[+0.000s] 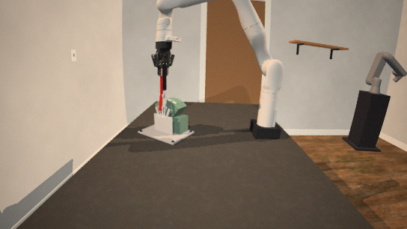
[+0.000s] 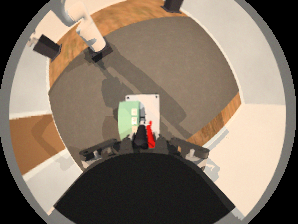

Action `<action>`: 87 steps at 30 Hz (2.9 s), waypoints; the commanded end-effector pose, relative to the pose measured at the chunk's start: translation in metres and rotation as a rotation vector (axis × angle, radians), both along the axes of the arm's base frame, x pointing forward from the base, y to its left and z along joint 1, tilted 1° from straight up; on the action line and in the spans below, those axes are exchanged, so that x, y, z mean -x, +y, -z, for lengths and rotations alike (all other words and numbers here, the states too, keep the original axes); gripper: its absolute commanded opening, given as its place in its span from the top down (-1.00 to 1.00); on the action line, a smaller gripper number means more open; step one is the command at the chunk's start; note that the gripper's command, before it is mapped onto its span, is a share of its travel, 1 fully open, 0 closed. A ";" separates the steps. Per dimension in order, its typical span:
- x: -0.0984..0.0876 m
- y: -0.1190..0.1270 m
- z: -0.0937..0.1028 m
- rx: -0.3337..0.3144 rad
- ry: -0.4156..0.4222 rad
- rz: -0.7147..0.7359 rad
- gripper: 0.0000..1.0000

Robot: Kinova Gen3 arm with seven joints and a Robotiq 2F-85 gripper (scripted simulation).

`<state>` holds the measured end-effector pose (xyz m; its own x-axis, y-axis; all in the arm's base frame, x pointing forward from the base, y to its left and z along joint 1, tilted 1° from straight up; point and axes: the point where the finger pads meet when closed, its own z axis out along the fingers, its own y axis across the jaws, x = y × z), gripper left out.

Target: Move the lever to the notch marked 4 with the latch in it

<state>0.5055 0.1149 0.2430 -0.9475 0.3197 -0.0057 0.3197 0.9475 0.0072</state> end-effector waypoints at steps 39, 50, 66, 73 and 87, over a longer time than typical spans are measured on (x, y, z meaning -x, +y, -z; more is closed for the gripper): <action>0.041 0.014 0.007 -0.001 0.024 -0.009 1.00; 0.041 0.014 0.007 -0.001 0.024 -0.009 1.00; 0.041 0.014 0.007 -0.001 0.024 -0.009 1.00; 0.043 0.015 0.007 -0.001 0.024 -0.009 1.00; 0.064 0.022 0.012 -0.001 0.024 -0.009 1.00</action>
<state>0.4528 0.1321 0.2373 -0.9475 0.3197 -0.0047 0.3197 0.9475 0.0090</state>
